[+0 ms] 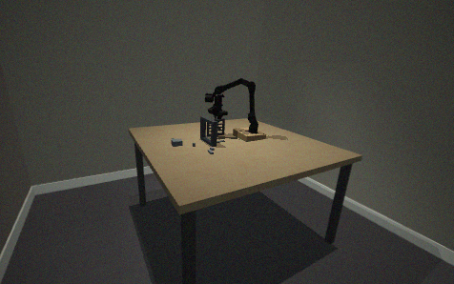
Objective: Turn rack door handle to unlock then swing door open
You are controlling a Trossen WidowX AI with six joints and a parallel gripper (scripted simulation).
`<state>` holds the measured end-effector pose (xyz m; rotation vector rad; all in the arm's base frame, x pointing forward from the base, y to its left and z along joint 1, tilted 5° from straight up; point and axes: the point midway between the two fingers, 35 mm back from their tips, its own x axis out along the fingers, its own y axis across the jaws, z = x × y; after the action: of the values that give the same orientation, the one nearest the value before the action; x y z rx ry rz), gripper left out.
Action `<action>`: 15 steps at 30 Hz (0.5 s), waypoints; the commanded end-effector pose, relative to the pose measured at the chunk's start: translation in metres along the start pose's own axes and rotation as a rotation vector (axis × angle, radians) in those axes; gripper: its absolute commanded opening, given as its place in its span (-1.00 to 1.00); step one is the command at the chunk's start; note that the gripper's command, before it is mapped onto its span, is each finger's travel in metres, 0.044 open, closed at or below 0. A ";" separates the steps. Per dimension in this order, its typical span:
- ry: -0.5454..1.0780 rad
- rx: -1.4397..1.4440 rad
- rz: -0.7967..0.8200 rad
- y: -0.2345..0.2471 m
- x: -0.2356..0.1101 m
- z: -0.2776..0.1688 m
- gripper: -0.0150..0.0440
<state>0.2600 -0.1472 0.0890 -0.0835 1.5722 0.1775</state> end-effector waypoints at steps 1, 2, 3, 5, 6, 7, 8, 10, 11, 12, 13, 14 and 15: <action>0.005 -0.039 0.001 -0.002 0.000 0.001 -0.46; 0.005 -0.039 0.001 -0.002 0.000 0.001 -0.46; 0.005 -0.039 0.001 -0.002 0.000 0.001 -0.46; 0.005 -0.039 0.001 -0.002 0.000 0.001 -0.46; 0.005 -0.039 0.001 -0.002 0.000 0.001 -0.46; 0.005 -0.039 0.001 -0.002 0.000 0.001 -0.46; 0.005 -0.039 0.001 -0.002 0.000 0.001 -0.46; 0.005 -0.039 0.001 -0.002 0.000 0.001 -0.46; 0.005 -0.039 0.001 -0.002 0.000 0.001 -0.46; 0.005 -0.039 0.001 -0.002 0.000 0.001 -0.46; 0.005 -0.039 0.001 -0.002 0.000 0.001 -0.46; 0.005 -0.039 0.001 -0.002 0.000 0.001 -0.37; 0.005 -0.039 0.001 -0.002 0.000 0.001 -0.28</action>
<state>0.2615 -0.1502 0.0888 -0.1058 1.5708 0.1985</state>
